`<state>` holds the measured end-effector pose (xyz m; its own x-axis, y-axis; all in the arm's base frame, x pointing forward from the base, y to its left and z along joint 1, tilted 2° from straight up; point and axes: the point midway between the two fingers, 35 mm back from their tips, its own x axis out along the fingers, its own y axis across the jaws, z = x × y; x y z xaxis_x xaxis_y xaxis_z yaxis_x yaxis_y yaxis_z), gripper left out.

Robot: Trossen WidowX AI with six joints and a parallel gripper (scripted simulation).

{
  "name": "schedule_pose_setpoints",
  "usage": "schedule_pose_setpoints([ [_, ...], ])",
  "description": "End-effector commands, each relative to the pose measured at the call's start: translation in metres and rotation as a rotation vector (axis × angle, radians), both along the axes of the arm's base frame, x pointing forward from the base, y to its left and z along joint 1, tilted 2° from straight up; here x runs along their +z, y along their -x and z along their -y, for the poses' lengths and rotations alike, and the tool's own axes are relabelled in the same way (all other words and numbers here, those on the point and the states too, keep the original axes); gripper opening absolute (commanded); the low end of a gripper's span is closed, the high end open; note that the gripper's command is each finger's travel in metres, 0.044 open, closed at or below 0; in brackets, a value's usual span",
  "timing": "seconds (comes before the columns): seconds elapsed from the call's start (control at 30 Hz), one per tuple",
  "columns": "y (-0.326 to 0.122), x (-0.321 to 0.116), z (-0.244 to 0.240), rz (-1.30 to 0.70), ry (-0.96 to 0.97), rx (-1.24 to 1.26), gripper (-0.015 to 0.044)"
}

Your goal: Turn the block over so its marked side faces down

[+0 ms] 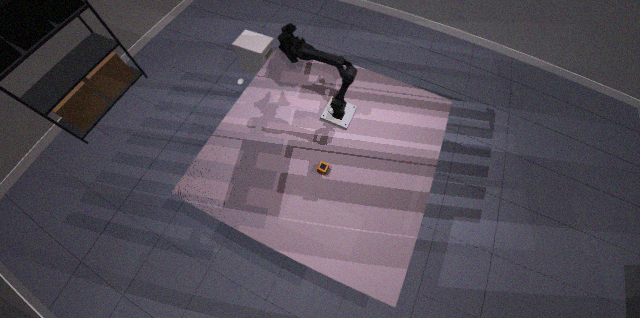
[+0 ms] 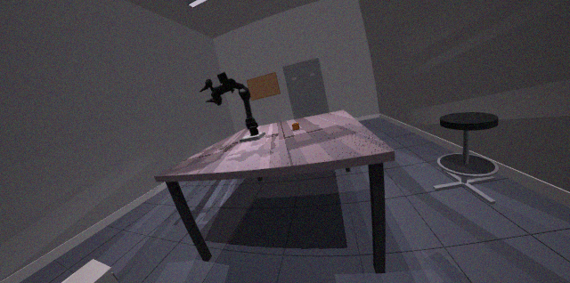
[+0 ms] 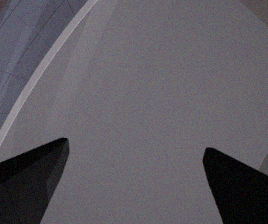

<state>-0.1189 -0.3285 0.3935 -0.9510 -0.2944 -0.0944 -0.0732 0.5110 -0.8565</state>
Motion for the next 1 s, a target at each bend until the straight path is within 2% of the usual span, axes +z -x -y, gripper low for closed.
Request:
schedule_pose_setpoints([
  [0.0, -0.001, 0.0, 0.001, 0.002, 0.001, 0.005, 0.0426],
  [0.17, -0.039, -0.014, 0.025, 0.072, 0.04, 0.165, 0.044],
  [0.33, -0.114, -0.04, 0.053, 0.223, 0.077, 0.42, 0.044],
  [0.5, -0.193, -0.069, 0.062, 0.385, 0.058, 0.627, 0.044],
  [0.73, -0.298, -0.108, 0.041, 0.616, -0.02, 0.842, 0.044],
  [0.97, -0.39, -0.146, -0.013, 0.835, -0.151, 0.983, 0.044],
])
